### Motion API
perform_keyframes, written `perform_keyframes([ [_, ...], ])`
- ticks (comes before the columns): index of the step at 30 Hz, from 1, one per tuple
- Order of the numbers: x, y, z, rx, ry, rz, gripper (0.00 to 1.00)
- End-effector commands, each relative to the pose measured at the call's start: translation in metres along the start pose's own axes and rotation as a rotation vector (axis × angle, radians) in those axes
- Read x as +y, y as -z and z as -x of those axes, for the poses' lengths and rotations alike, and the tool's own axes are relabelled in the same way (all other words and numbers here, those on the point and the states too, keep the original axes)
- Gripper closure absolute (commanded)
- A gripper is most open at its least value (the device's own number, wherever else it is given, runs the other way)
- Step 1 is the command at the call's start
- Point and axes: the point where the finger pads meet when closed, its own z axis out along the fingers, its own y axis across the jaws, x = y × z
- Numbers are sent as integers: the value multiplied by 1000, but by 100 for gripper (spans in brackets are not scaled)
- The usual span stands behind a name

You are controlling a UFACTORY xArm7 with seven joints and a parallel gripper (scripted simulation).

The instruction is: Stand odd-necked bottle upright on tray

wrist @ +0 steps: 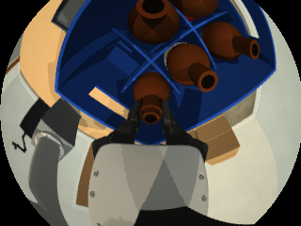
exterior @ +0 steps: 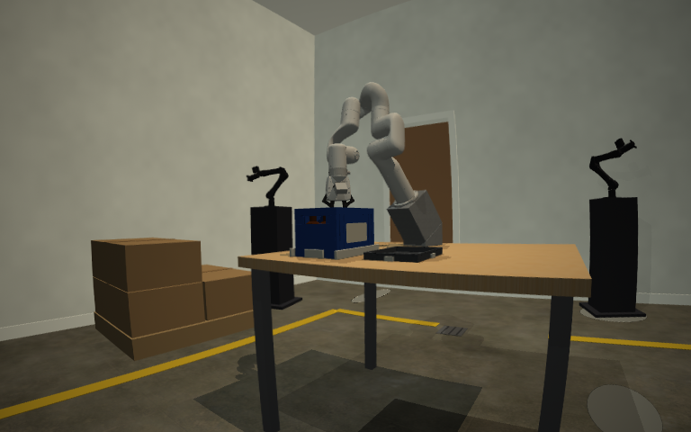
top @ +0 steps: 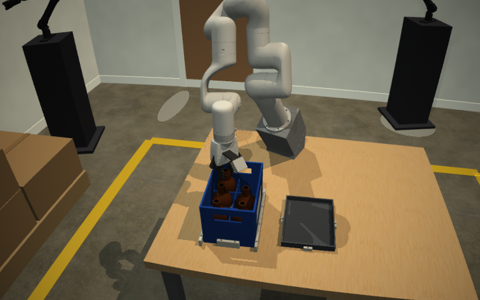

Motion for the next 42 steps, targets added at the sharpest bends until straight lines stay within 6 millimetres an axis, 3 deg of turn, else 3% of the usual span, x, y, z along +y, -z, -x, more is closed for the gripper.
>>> perform_keyframes([
  [1, 1, 0, 0, 0, 0, 2, 100],
  [20, 1, 3, 0, 0, 0, 2, 100],
  [42, 0, 23, 1, 0, 0, 2, 100],
])
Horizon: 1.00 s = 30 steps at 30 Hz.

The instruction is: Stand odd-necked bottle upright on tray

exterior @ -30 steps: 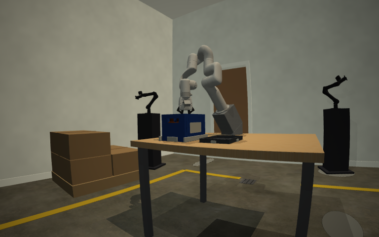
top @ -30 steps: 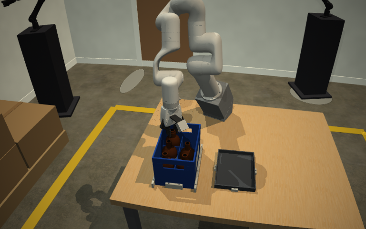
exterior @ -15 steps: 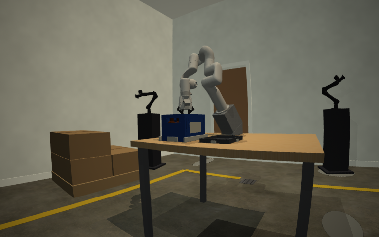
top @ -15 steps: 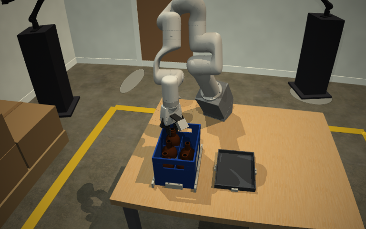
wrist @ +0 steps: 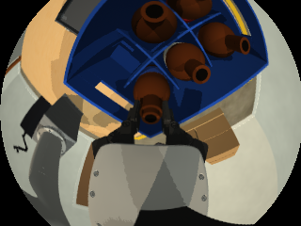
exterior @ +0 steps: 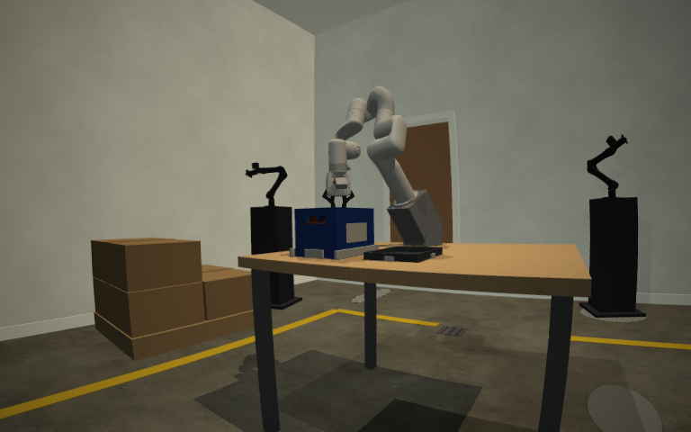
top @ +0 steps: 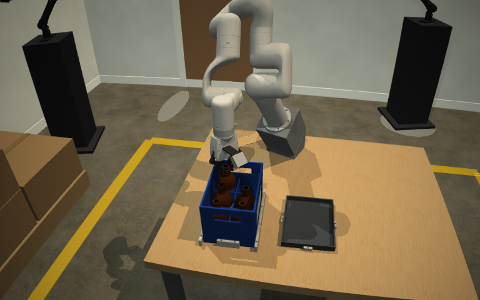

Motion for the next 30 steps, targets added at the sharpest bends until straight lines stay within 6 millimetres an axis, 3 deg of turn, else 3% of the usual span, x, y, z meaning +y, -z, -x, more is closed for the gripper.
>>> perform_keyframes([
  [1, 1, 5, 0, 0, 0, 2, 100],
  [30, 0, 21, 1, 0, 0, 2, 100],
])
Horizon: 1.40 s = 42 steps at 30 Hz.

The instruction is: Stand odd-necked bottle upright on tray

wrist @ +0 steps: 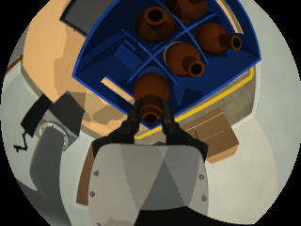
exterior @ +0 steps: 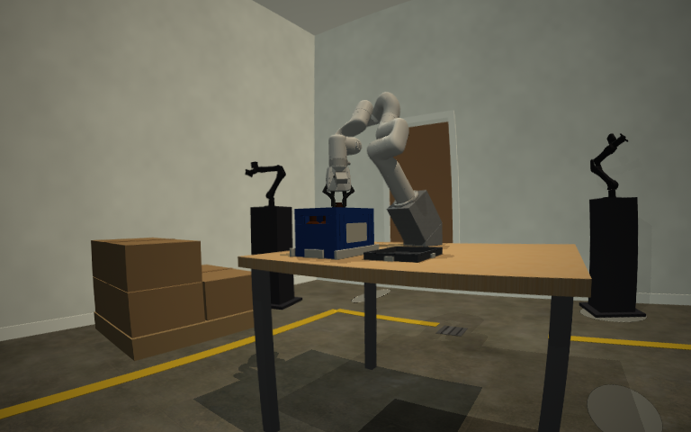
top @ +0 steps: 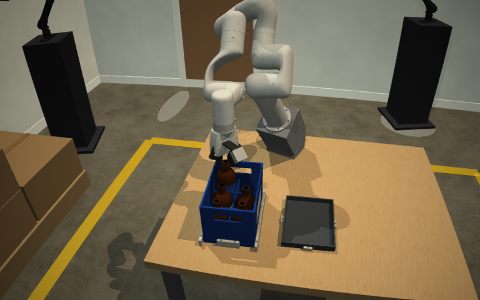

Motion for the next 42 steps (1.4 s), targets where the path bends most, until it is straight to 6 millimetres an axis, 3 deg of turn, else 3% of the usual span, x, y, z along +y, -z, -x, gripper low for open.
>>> perform_keyframes([
  [1, 1, 1, 0, 0, 0, 3, 100],
  [25, 1, 2, 0, 0, 0, 3, 100],
  [42, 1, 14, 0, 0, 0, 3, 100],
])
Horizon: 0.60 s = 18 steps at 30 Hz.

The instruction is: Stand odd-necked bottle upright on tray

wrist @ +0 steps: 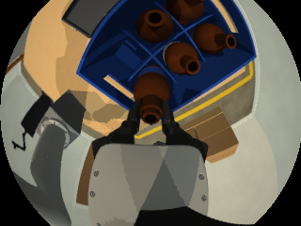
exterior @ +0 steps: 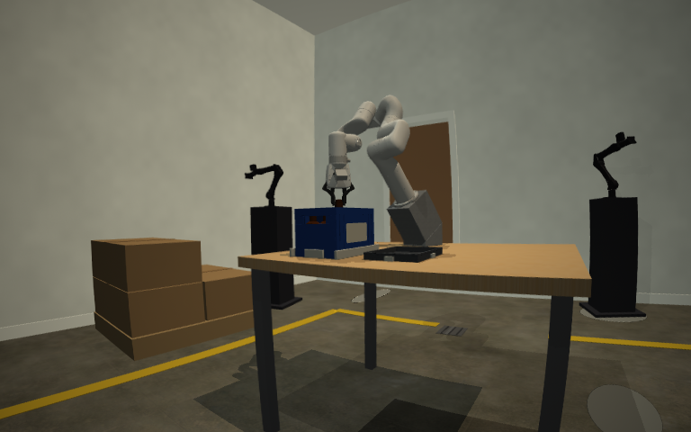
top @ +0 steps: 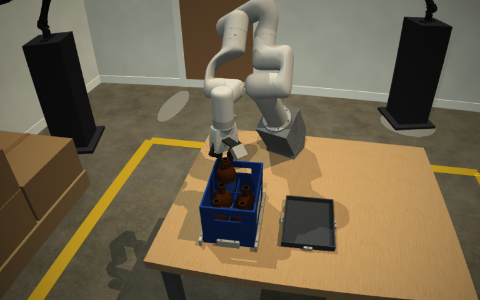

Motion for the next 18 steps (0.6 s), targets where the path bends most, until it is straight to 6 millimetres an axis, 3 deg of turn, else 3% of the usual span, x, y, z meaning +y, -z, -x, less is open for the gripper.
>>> perform_keyframes([
  [1, 1, 3, 0, 0, 0, 2, 100],
  [18, 1, 21, 0, 0, 0, 2, 100],
])
